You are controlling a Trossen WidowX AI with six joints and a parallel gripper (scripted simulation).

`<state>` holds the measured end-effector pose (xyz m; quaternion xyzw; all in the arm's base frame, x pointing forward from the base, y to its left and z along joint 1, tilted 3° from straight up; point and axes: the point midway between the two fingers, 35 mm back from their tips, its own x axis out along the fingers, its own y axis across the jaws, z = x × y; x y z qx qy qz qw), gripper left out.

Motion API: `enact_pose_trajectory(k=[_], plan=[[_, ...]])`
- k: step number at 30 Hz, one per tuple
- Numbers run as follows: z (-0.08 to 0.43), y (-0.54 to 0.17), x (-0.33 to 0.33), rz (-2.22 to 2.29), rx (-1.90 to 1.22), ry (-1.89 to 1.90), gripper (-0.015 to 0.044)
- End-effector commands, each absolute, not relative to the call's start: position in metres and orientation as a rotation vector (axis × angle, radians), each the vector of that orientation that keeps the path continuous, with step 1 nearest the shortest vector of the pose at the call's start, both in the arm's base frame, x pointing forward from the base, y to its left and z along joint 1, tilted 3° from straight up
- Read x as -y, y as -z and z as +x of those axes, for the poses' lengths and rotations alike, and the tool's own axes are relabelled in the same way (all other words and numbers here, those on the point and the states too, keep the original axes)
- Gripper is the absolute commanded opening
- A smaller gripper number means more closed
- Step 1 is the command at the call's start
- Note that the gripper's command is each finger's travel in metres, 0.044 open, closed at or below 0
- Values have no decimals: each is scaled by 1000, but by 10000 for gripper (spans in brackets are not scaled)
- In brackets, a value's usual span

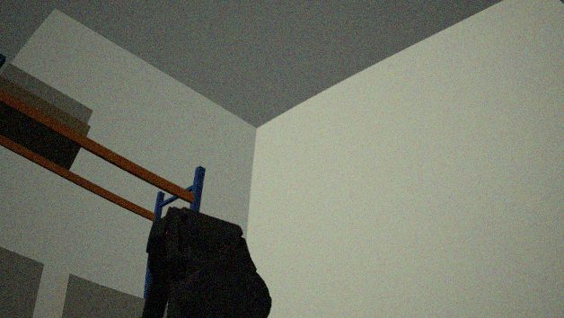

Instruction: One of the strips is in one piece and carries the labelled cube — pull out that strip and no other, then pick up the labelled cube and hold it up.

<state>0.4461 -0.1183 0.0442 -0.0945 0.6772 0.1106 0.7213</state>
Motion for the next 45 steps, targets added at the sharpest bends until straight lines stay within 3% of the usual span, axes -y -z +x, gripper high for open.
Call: enact_pose_trajectory(k=[1, 20, 24, 31, 35, 45], plan=[[446, -36, 118, -205, -1500, -240, 250], [446, -10, 117, -205, -1500, -240, 250], [447, -12, 117, -208, -1498, -245, 145], [447, -12, 117, -208, -1498, -245, 98], [445, -14, 117, -208, -1498, -245, 0], [413, -37, 110, -206, -1501, -243, 0]])
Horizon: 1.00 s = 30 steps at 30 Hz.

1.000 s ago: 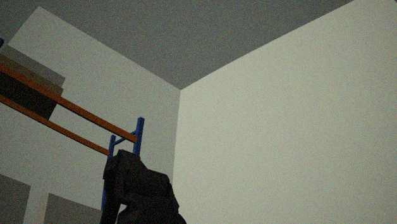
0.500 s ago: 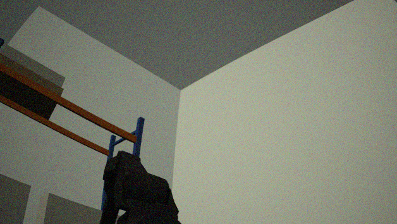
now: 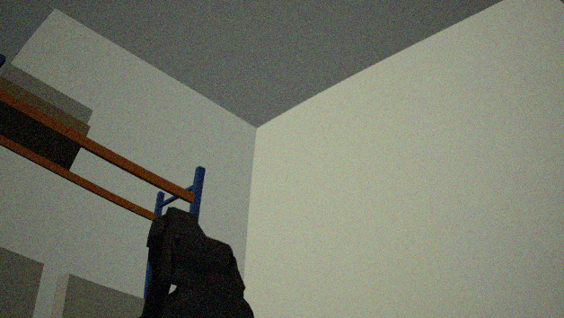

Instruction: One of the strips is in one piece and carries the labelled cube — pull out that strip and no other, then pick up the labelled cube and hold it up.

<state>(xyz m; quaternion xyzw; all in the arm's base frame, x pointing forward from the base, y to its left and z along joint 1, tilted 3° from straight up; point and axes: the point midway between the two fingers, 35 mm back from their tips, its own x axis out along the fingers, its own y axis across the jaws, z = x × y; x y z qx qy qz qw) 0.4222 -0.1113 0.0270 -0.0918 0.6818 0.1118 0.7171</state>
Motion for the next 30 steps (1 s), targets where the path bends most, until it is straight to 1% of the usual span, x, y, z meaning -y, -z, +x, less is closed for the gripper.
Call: enact_pose_trajectory(k=[1, 7, 13, 30], plan=[[409, -39, 109, -206, -1502, -243, 0], [388, -50, 104, -204, -1504, -242, 0], [381, -51, 102, -204, -1504, -242, 0], [326, -50, 88, -203, -1508, -243, 0]])
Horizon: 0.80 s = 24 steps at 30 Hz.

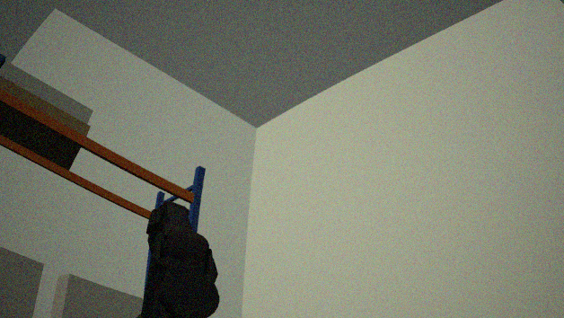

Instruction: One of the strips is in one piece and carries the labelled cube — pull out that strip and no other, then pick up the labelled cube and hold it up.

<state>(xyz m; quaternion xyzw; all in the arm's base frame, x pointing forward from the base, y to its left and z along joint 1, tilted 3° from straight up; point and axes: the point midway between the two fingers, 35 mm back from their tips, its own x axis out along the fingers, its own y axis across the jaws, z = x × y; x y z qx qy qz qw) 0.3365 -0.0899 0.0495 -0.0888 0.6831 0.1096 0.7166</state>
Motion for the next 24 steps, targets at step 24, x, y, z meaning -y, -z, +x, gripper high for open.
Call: enact_pose_trajectory(k=[24], plan=[[291, -81, 80, -202, -1510, -243, 0]])
